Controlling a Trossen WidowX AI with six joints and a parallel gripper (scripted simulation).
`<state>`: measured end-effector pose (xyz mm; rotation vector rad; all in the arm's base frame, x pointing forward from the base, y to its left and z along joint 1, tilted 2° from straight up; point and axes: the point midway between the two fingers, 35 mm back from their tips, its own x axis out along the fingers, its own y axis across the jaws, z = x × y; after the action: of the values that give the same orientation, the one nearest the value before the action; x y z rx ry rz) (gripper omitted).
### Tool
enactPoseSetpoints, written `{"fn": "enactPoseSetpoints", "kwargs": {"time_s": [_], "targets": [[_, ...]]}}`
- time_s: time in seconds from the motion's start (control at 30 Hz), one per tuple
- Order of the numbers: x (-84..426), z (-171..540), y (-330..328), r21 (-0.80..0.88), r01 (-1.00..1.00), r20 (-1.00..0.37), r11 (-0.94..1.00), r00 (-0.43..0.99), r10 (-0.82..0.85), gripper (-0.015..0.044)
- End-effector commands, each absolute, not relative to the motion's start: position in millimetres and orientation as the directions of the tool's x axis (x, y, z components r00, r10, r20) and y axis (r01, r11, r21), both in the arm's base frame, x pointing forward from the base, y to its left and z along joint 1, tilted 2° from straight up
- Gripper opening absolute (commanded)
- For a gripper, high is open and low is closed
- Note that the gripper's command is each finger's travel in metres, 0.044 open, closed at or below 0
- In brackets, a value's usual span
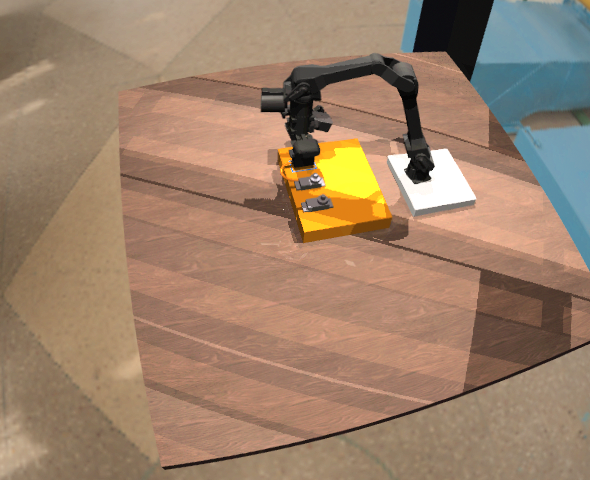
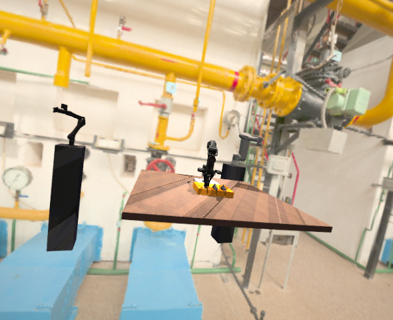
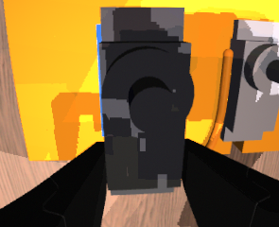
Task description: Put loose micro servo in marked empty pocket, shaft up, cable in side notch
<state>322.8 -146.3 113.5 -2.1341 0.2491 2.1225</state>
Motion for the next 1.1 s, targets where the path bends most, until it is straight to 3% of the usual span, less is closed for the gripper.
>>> {"fn": "enactPoseSetpoints", "kwargs": {"time_s": [0.0,1.07], "targets": [[323.1,113.4,-146.5,0.03,-0.205,-0.999,-0.978,0.004,-0.032,0.0],[323.2,84.3,-147.4,0.03,-0.205,-0.999,-0.978,0.004,-0.032,0.0]]}}
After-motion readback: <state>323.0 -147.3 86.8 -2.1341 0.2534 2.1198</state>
